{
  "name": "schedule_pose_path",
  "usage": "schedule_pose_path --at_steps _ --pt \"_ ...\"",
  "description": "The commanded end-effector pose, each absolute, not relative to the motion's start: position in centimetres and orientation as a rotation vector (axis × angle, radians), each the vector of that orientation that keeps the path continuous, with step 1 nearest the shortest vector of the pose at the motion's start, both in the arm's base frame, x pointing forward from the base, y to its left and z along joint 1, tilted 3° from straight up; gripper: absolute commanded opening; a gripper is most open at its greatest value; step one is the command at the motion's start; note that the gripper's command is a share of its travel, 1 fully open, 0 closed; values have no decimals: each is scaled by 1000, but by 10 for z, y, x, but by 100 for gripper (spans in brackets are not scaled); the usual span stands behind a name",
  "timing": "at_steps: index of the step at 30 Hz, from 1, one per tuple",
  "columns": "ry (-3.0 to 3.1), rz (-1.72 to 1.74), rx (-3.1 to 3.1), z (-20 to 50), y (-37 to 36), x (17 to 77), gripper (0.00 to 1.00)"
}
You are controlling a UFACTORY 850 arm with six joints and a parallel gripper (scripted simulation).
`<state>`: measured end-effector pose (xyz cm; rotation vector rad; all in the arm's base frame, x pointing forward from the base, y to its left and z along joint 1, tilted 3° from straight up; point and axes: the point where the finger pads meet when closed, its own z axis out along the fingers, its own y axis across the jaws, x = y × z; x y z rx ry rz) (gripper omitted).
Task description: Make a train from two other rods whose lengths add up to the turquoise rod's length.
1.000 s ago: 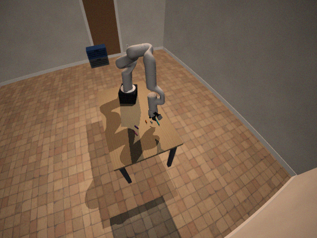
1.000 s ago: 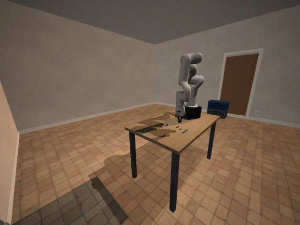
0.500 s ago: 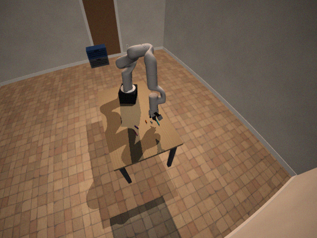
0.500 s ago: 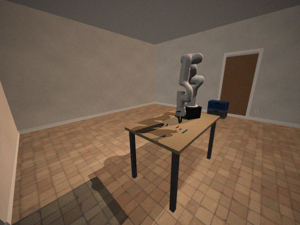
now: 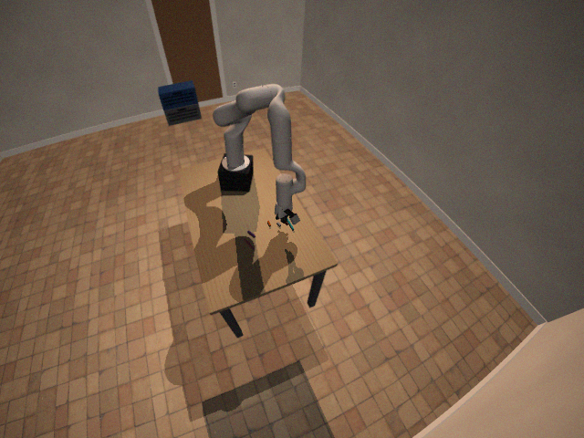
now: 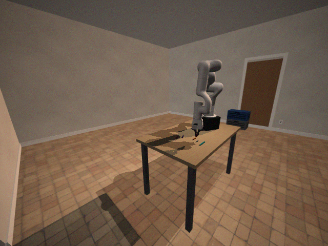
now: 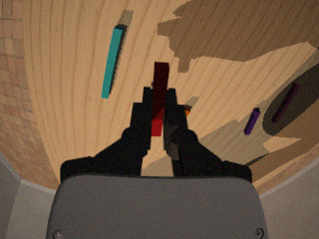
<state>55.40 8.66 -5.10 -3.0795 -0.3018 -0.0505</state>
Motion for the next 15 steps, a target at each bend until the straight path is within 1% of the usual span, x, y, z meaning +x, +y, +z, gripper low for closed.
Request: schedule_pose_path --at_steps 1,8,15 --pt "-302 -52 -3081 -73 88 556 4" --pt "-302 -52 -3081 -103 90 557 4" --pt "-302 -52 -3081 -114 90 558 4"
